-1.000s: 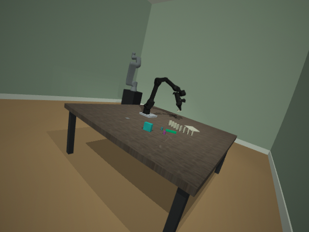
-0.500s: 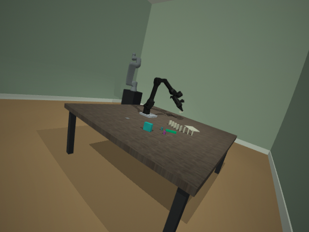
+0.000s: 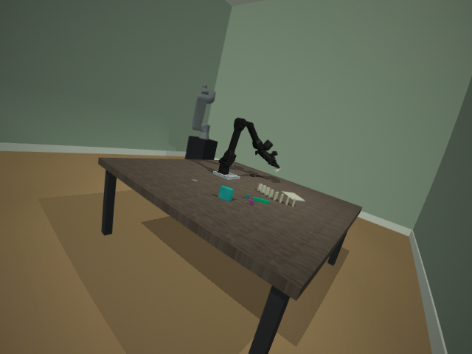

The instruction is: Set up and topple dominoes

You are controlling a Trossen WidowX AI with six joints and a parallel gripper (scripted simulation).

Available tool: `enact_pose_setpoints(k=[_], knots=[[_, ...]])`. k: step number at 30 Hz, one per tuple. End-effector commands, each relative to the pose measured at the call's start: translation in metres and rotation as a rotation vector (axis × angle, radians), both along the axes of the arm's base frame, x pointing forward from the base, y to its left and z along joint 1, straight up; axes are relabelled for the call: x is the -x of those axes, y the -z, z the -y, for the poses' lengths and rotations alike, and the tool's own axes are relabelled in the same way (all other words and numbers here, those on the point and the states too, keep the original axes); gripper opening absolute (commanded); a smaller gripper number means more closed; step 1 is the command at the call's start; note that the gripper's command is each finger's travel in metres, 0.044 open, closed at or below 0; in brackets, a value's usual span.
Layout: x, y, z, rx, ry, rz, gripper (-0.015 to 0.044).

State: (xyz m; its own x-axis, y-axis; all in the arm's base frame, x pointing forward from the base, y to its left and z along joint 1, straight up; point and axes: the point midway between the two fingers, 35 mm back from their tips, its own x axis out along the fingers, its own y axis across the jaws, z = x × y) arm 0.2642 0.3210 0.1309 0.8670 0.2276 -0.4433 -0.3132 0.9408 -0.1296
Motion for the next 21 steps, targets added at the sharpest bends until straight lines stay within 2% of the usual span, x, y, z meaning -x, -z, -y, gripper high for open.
enact_pose_setpoints(k=[1, 21], knots=[[0.006, 0.001, 0.003, -0.001, 0.004, 0.057, 0.0025], [0.042, -0.009, 0.034, -0.11, 0.102, 0.32, 0.0025]])
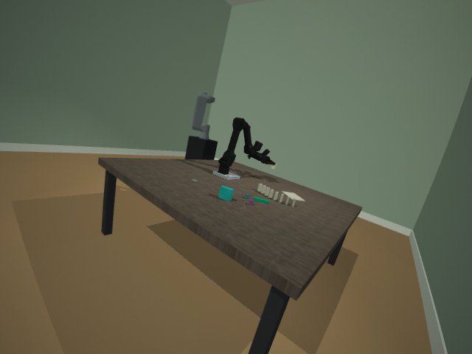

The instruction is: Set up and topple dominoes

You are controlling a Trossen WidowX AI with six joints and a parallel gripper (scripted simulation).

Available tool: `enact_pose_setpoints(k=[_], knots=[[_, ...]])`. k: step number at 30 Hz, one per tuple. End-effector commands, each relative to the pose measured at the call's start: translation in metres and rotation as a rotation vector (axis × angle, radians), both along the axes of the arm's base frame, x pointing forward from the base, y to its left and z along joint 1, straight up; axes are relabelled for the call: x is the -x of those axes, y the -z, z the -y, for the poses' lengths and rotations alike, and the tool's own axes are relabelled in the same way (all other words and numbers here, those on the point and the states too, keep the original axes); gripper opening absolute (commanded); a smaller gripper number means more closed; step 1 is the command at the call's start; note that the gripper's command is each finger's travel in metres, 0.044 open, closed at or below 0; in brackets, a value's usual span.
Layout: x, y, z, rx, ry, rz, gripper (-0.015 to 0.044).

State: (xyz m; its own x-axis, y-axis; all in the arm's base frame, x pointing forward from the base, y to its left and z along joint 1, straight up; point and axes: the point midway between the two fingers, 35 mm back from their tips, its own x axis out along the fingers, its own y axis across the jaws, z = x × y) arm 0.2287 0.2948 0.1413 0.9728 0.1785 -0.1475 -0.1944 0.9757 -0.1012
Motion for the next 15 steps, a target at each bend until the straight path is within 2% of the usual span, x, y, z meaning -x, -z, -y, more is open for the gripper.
enact_pose_setpoints(k=[1, 15], knots=[[0.008, 0.001, 0.01, -0.011, 0.023, 0.034, 0.0025], [0.038, -0.003, 0.057, -0.114, 0.13, 0.126, 0.0025]])
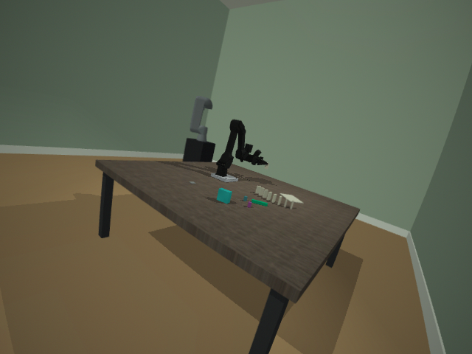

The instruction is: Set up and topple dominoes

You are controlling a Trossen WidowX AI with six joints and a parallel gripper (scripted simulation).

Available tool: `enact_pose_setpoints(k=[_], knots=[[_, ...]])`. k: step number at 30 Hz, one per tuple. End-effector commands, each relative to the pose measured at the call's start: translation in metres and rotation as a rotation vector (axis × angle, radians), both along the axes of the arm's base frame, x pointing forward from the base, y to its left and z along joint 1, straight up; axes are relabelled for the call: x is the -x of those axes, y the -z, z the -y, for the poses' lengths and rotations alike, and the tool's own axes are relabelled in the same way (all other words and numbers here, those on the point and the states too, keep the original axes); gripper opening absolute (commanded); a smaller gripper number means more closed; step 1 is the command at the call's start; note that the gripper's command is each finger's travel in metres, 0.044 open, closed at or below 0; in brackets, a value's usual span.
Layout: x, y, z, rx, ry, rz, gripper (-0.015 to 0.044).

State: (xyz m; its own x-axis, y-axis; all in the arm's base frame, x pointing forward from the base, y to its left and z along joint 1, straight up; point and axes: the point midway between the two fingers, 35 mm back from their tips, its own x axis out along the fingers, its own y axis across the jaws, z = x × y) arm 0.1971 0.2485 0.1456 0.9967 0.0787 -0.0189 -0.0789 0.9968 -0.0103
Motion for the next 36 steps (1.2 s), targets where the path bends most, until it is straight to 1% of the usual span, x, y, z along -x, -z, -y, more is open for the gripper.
enact_pose_setpoints(k=[1, 5, 22, 36], knots=[[0.008, 0.001, 0.015, -0.015, 0.029, 0.013, 0.0025], [0.013, 0.002, 0.025, -0.035, 0.049, 0.02, 0.0025], [0.013, 0.002, 0.025, -0.035, 0.049, 0.02, 0.0025], [0.01, 0.039, 0.018, -0.039, 0.052, -0.001, 0.0025]])
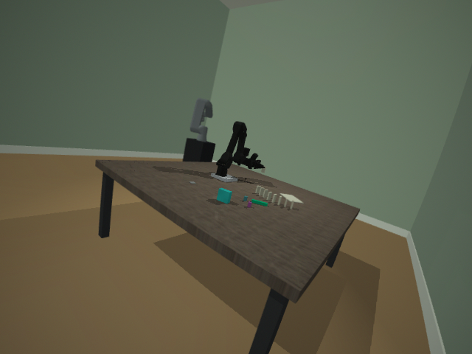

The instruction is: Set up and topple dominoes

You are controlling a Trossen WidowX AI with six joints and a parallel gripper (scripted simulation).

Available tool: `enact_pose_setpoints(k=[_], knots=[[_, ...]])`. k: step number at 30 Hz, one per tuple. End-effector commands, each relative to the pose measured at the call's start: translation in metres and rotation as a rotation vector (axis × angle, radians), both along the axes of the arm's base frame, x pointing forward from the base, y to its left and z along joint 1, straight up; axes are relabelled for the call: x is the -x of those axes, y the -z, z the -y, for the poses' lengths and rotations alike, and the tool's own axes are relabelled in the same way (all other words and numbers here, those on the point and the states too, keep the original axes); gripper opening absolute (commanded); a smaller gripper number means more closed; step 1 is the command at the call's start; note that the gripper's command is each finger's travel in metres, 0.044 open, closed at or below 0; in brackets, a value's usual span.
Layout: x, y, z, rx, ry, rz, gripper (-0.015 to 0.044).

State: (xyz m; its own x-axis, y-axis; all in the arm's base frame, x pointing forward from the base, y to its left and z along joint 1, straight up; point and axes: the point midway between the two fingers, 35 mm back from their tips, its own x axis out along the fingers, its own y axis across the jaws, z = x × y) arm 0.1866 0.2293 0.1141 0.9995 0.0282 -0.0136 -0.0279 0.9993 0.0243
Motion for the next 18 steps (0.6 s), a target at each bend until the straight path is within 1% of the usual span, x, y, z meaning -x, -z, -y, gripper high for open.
enact_pose_setpoints(k=[1, 18], knots=[[-0.001, 0.01, -0.001, -0.004, 0.001, -0.006, 0.0025], [-0.003, 0.058, 0.0, -0.011, 0.008, -0.034, 0.0025]])
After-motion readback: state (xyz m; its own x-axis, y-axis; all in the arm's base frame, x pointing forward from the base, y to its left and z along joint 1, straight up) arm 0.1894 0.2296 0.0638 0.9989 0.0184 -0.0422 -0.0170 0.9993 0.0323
